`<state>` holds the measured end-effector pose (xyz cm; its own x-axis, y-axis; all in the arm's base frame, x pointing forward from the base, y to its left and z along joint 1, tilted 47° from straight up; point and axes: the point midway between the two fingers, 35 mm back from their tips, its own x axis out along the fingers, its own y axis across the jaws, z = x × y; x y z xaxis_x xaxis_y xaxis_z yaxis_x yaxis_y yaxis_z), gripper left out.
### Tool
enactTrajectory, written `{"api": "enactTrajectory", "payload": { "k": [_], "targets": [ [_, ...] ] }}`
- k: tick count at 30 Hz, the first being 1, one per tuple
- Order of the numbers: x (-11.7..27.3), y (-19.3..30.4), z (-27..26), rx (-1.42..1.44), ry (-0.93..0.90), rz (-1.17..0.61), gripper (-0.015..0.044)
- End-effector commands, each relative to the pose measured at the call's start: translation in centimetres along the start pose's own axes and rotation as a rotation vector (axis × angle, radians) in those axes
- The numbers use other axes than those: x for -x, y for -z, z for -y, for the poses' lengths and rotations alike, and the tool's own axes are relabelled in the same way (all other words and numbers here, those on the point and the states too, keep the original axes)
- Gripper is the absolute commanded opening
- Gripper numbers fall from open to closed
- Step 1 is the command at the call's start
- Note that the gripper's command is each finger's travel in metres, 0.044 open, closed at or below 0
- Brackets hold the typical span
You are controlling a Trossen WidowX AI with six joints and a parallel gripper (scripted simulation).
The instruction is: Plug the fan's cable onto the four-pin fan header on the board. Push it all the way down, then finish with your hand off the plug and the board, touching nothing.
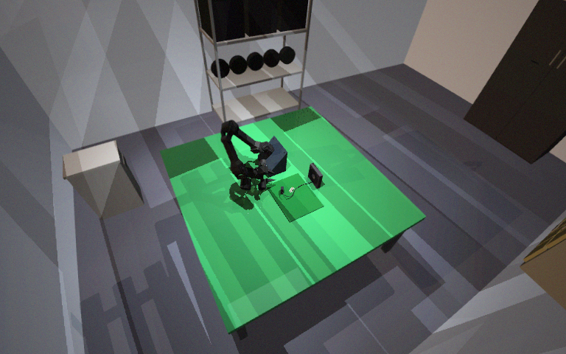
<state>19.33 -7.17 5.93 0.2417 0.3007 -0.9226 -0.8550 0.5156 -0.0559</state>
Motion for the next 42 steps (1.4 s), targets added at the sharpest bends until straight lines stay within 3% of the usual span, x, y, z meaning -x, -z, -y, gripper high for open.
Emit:
{"api": "enactTrajectory", "payload": {
  "k": [1,21,42],
  "targets": [
    [-0.4,0.2,-0.2,-0.045,-0.041,-0.09,0.0205],
    [-1.1,0.7,-0.5,-0.189,-0.04,-0.501,0.0205],
    [0.0,-0.5,1.0,-0.256,0.257,-0.851,0.0205]
  ]
}}
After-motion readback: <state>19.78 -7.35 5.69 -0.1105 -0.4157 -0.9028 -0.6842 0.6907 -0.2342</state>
